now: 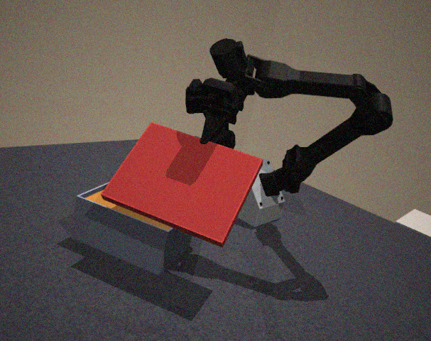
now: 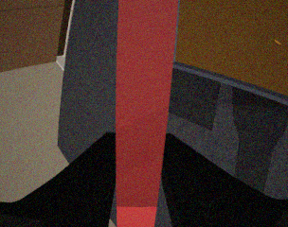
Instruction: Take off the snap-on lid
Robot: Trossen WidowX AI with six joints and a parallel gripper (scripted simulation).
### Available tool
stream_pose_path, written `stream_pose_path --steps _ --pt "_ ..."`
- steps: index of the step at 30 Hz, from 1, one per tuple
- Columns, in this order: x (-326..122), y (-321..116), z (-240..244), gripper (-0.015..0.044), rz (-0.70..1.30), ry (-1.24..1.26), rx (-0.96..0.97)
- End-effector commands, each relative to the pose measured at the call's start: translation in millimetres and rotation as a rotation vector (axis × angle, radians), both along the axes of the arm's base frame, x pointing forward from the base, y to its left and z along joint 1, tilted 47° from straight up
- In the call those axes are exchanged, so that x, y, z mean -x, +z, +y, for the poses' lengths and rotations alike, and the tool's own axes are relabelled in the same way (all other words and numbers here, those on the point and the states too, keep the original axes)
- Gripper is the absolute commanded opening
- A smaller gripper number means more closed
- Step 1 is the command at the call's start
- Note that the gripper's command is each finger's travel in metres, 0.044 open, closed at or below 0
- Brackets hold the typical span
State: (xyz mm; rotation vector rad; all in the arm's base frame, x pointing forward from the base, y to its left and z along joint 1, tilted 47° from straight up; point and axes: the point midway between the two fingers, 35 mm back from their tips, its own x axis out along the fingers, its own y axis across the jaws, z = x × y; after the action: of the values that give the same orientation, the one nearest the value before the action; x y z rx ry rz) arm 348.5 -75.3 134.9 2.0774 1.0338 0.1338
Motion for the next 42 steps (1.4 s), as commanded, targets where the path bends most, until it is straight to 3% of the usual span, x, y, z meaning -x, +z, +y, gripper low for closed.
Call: stream_pose_path --steps 1,42 --pt "5 6 5 0.0000 0.001 -0.003 0.000" --pt "45 59 52 0.0000 0.005 -0.003 -0.003"
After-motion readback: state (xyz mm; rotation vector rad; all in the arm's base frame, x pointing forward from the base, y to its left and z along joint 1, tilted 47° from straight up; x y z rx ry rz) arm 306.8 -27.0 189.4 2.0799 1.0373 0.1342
